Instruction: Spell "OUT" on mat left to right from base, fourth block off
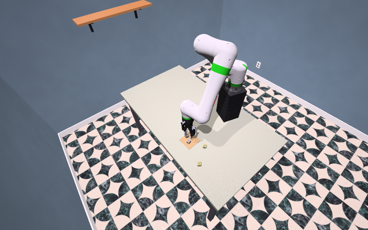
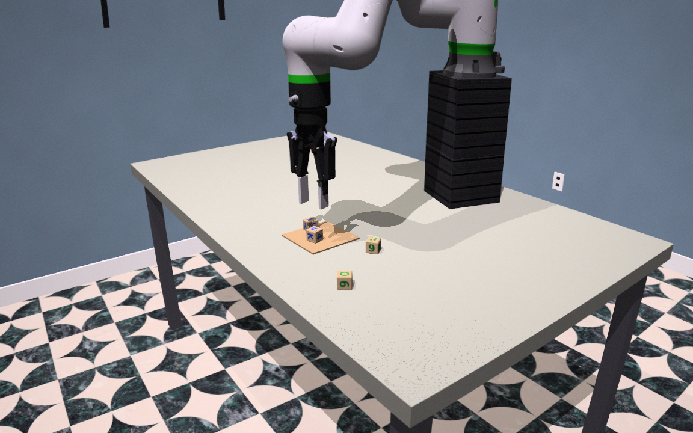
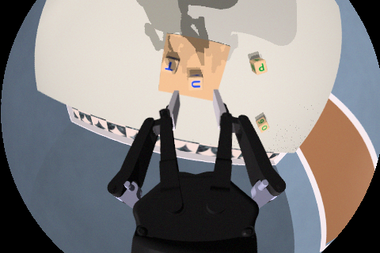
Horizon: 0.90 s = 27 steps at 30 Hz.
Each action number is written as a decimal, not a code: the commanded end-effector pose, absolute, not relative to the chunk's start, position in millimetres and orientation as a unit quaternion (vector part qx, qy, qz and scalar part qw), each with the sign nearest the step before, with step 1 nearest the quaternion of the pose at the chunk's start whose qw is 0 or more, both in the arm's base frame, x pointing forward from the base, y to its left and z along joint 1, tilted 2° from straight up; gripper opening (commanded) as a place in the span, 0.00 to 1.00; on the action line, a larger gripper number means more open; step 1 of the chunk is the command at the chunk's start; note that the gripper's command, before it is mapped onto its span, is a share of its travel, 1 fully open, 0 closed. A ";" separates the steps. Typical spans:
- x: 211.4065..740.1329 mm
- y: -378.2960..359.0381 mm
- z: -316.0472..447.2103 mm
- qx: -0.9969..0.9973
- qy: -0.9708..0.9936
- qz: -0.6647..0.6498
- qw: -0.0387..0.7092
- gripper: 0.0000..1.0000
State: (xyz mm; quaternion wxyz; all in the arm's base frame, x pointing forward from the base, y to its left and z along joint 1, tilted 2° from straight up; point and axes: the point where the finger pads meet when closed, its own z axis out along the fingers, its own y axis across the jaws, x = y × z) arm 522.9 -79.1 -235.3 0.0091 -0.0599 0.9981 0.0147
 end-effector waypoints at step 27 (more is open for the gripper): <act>523.4 -78.9 -250.3 -0.060 0.998 0.015 0.009 0.37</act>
